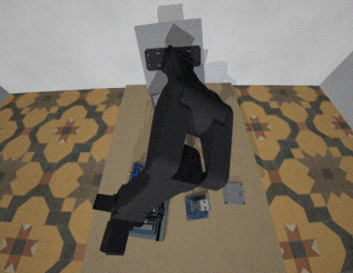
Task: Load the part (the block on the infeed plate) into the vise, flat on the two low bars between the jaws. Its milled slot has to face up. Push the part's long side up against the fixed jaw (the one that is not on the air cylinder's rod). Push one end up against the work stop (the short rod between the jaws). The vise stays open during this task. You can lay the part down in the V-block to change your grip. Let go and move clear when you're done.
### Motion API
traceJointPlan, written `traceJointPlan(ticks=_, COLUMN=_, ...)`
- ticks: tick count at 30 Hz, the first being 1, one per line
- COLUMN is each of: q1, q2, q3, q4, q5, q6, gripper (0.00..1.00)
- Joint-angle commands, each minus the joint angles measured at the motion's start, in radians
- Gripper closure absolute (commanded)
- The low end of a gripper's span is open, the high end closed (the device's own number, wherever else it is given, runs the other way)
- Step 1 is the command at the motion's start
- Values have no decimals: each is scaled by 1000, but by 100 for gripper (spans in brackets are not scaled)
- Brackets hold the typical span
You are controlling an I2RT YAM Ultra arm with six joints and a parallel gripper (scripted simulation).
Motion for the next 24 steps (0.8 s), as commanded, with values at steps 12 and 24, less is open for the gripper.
traceJointPlan(ticks=12, q1=-58, q2=-94, q3=-65, q4=-69, q5=-33, q6=-33, gripper=100)
traceJointPlan(ticks=24, q1=-92, q2=-151, q3=-81, q4=-123, q5=-60, q6=-58, gripper=100)
